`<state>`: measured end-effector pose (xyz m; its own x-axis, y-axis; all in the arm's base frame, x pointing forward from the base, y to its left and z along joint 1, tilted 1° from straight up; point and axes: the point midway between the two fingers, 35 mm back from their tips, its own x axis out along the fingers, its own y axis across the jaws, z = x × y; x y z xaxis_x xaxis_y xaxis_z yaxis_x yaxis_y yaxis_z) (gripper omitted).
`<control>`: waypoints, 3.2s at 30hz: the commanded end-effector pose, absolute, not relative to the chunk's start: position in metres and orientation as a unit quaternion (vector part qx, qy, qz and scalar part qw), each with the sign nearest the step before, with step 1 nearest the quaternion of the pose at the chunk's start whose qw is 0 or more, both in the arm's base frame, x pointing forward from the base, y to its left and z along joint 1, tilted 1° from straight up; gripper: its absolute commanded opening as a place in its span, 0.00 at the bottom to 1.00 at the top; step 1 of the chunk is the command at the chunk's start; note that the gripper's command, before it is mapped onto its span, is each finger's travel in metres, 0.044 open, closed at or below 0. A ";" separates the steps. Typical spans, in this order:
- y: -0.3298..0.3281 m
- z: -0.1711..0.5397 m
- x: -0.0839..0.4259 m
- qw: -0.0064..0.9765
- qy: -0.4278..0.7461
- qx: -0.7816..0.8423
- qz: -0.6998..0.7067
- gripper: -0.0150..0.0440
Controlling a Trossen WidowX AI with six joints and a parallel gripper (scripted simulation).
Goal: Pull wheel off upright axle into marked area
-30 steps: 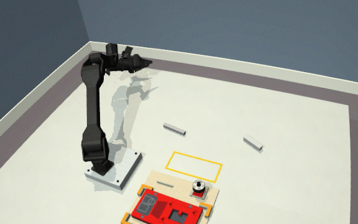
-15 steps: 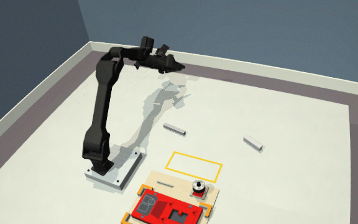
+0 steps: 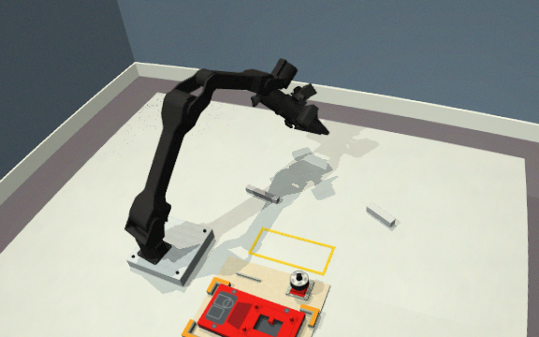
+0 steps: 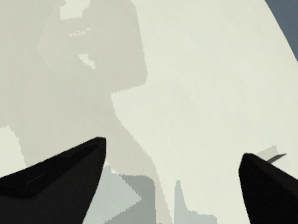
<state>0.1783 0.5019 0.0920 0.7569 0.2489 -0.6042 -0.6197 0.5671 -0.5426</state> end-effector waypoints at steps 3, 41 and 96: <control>0.450 0.091 0.242 0.852 0.313 -0.364 0.209 0.76; 0.089 0.117 0.349 0.708 0.703 -0.052 0.052 0.76; 0.090 0.051 0.353 0.709 0.702 -0.051 0.050 0.25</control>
